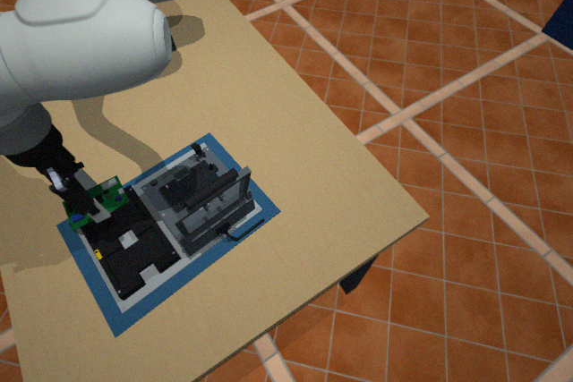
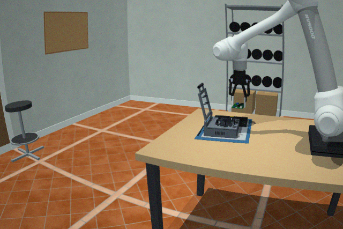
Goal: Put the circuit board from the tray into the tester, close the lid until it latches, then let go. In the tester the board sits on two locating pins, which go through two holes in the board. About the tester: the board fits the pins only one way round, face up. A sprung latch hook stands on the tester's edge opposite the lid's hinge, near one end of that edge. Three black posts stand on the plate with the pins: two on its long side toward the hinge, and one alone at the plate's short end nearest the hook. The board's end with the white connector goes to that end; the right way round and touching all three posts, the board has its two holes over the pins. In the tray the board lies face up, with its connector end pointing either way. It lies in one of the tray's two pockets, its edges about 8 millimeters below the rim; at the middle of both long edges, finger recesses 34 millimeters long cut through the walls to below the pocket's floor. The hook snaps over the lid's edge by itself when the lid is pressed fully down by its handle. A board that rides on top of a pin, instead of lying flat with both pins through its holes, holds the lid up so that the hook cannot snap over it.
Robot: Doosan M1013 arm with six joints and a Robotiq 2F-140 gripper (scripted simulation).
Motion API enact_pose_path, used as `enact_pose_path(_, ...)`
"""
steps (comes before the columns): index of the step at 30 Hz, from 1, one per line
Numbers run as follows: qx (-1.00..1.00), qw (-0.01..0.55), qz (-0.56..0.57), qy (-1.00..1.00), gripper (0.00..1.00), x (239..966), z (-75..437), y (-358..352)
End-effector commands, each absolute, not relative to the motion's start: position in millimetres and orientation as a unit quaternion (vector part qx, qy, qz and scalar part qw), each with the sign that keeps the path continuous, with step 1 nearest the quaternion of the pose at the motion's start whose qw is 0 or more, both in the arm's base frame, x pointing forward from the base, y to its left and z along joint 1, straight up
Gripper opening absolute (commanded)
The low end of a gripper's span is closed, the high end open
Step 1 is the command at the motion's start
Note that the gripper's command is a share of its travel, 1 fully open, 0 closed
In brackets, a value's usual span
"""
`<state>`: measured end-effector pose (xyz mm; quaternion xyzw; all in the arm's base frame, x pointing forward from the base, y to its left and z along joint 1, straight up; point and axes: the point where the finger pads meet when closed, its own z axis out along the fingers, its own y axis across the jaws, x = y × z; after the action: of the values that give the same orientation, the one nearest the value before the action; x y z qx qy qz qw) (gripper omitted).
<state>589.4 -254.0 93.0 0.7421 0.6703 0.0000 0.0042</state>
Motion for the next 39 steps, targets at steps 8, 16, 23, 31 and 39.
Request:
enact_pose_path(8, 0.721, 0.004, 0.0, 0.693, 0.46, 589.4, 93.1, -254.0)
enact_pose_path(16, 0.711, 0.004, 0.0, 0.703, 0.46, 589.4, 93.1, -254.0)
enact_pose_path(23, 0.707, 0.004, 0.0, 0.707, 0.46, 589.4, 93.1, -254.0)
enact_pose_path(31, 0.705, 0.004, 0.0, 0.709, 0.46, 589.4, 93.1, -254.0)
enact_pose_path(39, 0.705, 0.004, 0.0, 0.71, 0.46, 589.4, 93.1, -254.0)
